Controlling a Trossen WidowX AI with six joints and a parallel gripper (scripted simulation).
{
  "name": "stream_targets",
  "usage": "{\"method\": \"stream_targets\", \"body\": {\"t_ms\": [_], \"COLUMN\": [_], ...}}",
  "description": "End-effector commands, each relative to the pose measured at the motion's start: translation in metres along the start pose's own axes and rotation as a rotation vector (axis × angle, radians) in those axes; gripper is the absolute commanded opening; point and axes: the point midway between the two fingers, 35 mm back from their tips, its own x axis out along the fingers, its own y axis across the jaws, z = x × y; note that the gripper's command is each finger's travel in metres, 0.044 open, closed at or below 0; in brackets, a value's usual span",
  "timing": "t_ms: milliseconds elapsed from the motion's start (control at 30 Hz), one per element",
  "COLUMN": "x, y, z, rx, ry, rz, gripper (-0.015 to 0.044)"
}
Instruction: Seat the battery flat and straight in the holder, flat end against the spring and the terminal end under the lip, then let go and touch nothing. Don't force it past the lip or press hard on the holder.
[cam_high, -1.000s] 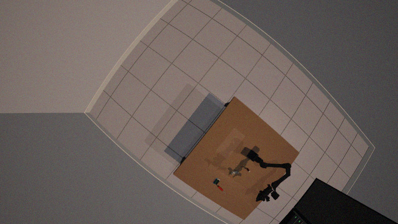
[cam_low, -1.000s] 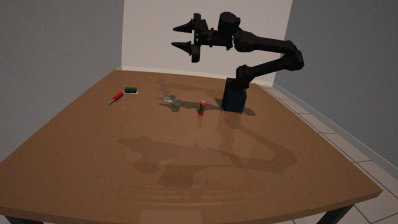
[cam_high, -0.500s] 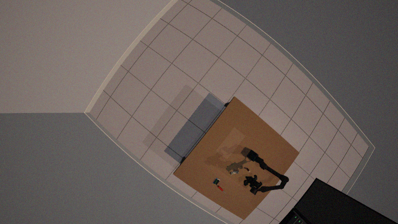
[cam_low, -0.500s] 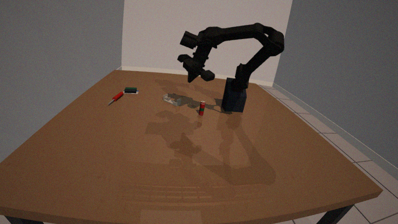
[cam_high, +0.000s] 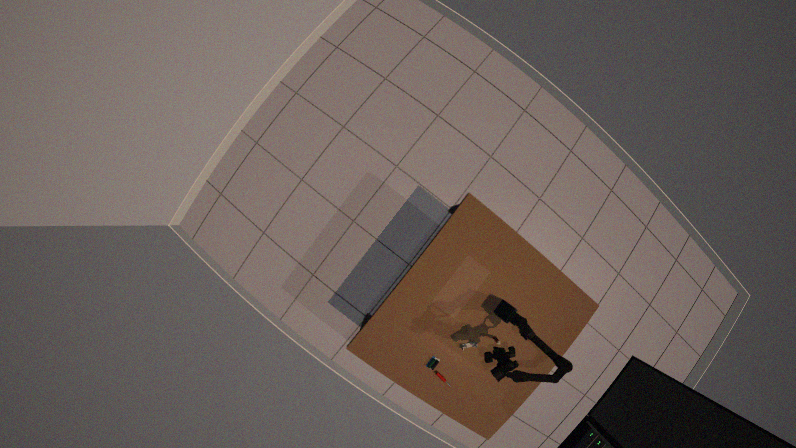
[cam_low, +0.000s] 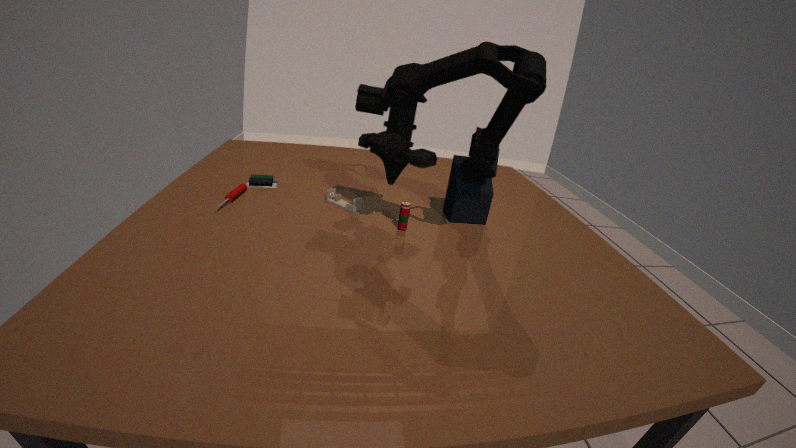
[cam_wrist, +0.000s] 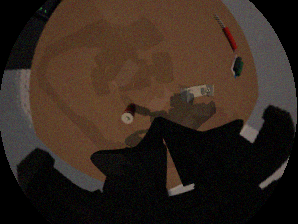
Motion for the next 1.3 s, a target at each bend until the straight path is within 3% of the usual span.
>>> {"method": "stream_targets", "body": {"t_ms": [0,167,1267], "x": [0.029,0.056,0.054], "y": [0.004,0.009,0.059], "z": [-0.003,-0.003,-0.001], "rx": [0.010,0.009,0.010], "ry": [0.004,0.000,0.001], "rz": [0.018,0.025,0.025], "gripper": [0.0000,0.0000,0.0000]}}
